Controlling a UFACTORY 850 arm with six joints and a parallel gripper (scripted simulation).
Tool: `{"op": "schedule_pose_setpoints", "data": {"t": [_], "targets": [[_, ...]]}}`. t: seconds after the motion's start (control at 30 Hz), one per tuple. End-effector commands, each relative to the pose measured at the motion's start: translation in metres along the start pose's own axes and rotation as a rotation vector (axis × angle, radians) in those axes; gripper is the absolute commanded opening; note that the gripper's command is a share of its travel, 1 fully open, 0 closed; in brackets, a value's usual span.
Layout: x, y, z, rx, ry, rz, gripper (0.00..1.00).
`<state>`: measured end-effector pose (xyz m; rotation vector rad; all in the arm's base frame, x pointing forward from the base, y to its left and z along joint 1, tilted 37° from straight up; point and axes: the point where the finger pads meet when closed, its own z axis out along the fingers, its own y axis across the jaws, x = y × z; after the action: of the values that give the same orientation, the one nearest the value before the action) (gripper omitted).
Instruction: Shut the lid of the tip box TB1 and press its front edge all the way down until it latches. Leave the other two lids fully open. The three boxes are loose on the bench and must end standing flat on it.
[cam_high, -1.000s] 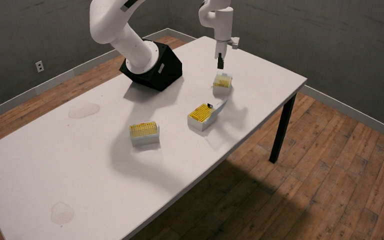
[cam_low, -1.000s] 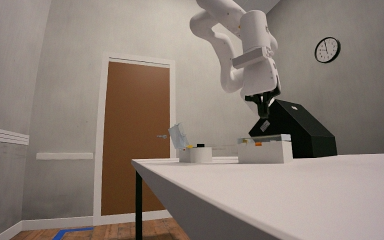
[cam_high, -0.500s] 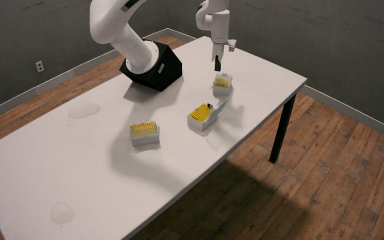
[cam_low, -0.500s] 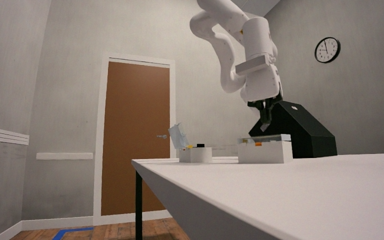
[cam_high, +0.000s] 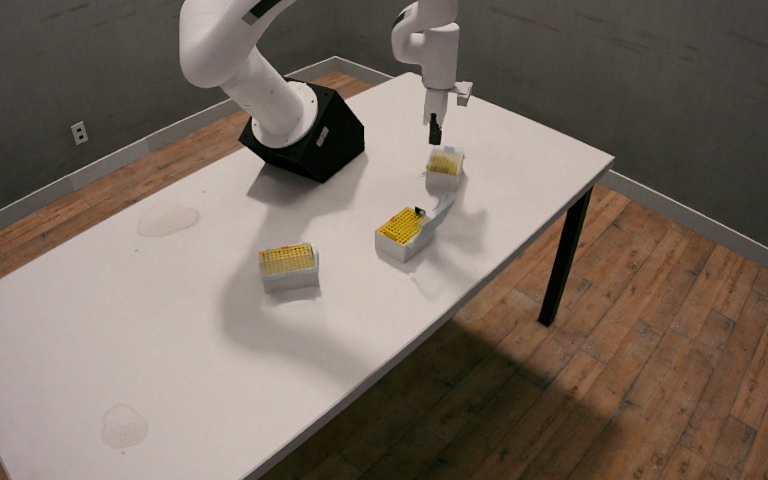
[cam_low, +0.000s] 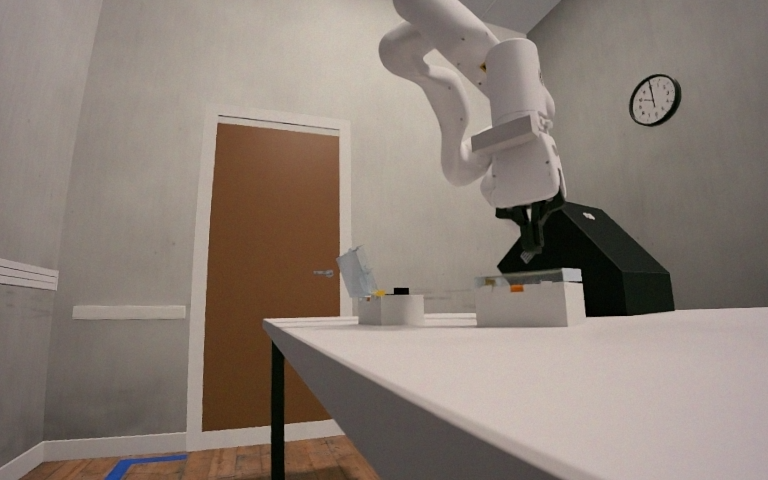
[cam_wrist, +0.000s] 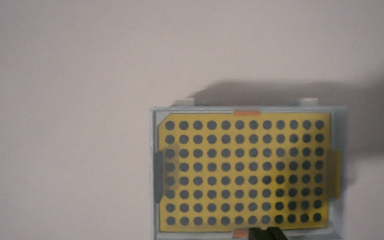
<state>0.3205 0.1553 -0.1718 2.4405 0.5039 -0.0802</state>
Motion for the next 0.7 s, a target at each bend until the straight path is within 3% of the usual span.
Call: {"op": "schedule_pose_setpoints", "data": {"t": [0.0, 0.37, 0.67], "targets": [[0.001, 0.0, 0.005, 0.001, 0.002, 0.001, 0.0], [0.001, 0.0, 0.022, 0.001, 0.002, 0.0, 0.0], [0.001, 0.0, 0.022, 0.001, 0.002, 0.0, 0.0]]}}
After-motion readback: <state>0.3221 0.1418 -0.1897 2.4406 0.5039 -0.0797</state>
